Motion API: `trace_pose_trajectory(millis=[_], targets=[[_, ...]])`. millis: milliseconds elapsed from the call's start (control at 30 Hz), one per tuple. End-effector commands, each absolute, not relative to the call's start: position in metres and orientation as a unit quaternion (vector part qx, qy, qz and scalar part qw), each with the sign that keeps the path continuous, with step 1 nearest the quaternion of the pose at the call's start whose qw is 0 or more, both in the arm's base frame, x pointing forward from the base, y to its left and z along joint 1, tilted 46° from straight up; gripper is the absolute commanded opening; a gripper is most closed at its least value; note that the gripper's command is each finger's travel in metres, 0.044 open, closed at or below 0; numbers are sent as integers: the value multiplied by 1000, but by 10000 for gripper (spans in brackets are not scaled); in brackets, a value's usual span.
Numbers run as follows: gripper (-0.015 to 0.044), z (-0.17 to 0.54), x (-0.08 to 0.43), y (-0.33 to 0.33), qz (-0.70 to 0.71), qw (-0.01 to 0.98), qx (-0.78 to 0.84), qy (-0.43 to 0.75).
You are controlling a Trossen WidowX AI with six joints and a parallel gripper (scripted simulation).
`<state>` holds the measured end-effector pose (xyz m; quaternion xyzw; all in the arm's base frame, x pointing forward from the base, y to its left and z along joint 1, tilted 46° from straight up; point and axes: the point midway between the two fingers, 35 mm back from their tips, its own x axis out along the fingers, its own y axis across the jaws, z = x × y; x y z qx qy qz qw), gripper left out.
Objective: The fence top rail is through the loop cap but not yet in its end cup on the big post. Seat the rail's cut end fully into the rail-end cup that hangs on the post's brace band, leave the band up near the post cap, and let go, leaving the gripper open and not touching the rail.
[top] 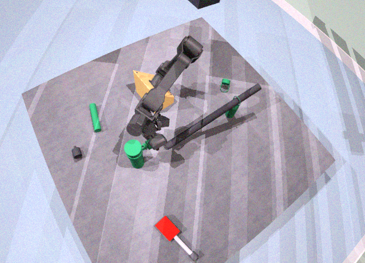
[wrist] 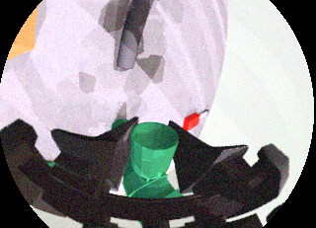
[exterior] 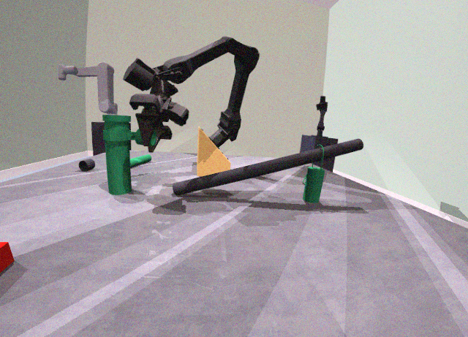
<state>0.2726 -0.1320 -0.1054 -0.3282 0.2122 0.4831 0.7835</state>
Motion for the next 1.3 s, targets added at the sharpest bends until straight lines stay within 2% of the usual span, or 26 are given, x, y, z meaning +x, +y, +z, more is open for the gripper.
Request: trace_pose_trajectory(millis=[0, 667, 1200, 1267], targets=[[0, -105, 272, -132, 484, 784, -326, 212], [0, -105, 275, -132, 479, 785, -324, 220], [420, -87, 277, -133, 480, 786, -323, 220], [440, -78, 277, -133, 480, 786, -323, 220]])
